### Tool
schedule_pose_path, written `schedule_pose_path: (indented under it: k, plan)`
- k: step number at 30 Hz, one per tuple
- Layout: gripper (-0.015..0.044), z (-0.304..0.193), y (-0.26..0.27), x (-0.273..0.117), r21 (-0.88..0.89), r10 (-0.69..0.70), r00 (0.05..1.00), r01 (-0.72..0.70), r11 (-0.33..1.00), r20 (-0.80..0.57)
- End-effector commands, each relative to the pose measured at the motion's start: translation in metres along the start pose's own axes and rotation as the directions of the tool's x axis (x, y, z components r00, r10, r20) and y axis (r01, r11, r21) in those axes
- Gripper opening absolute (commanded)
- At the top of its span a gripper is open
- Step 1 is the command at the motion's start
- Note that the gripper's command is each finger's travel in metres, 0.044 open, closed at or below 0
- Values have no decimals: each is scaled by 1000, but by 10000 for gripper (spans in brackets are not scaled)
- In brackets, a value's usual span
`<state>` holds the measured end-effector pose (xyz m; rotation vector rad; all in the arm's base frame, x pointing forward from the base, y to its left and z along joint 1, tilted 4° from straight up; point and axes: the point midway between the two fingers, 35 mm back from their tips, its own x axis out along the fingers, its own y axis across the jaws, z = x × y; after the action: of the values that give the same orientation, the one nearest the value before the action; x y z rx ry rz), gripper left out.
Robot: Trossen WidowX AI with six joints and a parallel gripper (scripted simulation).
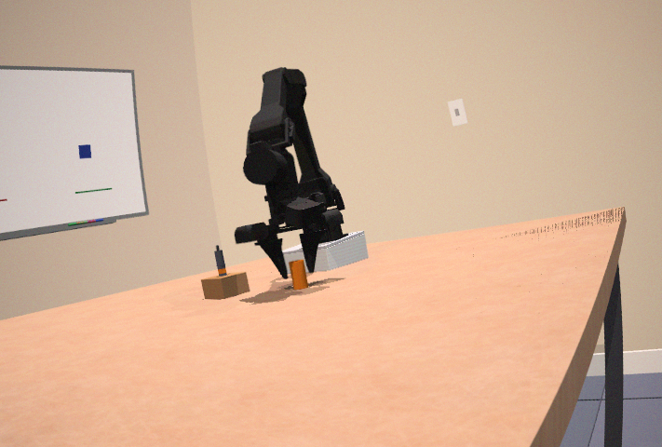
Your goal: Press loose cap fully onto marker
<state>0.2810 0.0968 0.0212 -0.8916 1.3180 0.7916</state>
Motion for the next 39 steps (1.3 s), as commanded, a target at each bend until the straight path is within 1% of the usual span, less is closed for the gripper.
schedule_pose_path:
  k: [1, 5, 10, 18, 20, 36, 39]
  plan:
    - [234, -2, 1, 9, -6, 0, 1000, 0, 1000, -7]
    - [234, -2, 1, 11, -6, 0, 1000, 0, 1000, -7]
    - [103, -2, 2, 11, -6, 0, 1000, 0, 1000, -7]
    - [49, -2, 2, 11, -6, 0, 1000, 0, 1000, -7]
    - [0, -2, 2, 9, -6, 0, 1000, 0, 1000, -7]
    - [0, -1, 2, -45, -6, 0, 1000, 0, 1000, -7]
    - [0, -1, 2, -50, -6, 0, 1000, 0, 1000, -7]
